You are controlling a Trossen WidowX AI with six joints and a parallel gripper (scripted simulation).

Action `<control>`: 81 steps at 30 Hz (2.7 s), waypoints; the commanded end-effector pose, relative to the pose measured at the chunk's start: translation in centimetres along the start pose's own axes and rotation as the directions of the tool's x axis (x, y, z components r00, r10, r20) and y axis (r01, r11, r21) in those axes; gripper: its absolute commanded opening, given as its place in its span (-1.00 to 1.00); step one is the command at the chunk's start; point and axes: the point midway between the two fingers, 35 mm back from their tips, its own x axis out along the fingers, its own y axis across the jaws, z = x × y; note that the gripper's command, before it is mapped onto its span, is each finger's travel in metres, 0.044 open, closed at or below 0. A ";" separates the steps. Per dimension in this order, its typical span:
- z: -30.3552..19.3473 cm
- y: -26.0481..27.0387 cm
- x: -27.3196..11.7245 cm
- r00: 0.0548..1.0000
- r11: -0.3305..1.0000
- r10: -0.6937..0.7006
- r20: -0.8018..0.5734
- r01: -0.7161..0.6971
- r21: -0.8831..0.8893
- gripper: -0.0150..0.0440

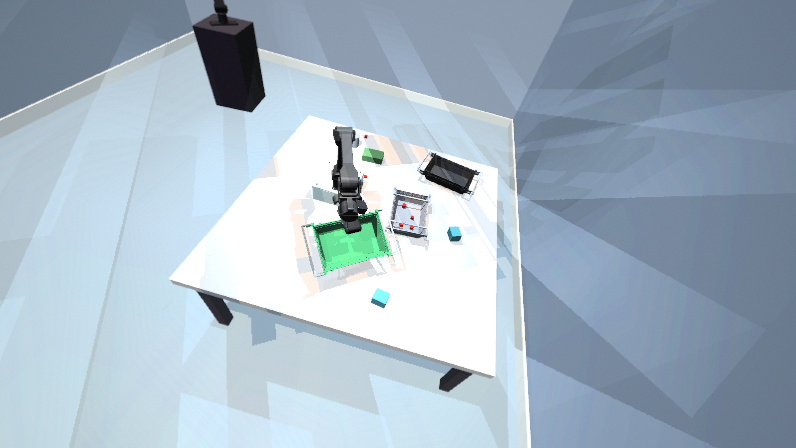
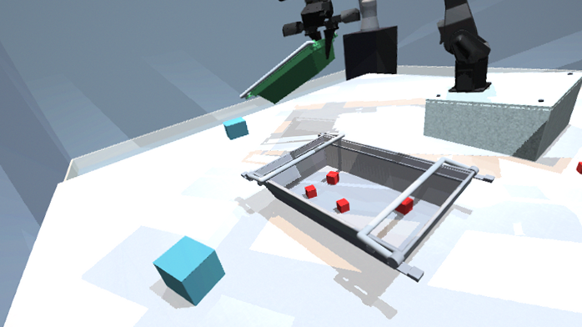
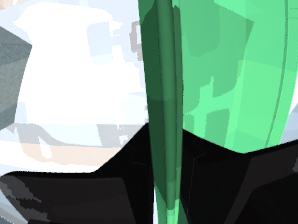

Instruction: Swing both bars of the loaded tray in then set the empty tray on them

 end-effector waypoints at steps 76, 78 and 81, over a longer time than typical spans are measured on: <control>27.5 6.4 -0.4 1.000 0.703 -0.012 0.013 0.017 -0.711 -0.49; 28.1 6.9 -0.4 1.000 0.688 -0.012 0.013 0.018 -0.725 -0.49; 28.9 7.6 -0.4 1.000 0.666 -0.013 0.014 0.019 -0.746 -0.49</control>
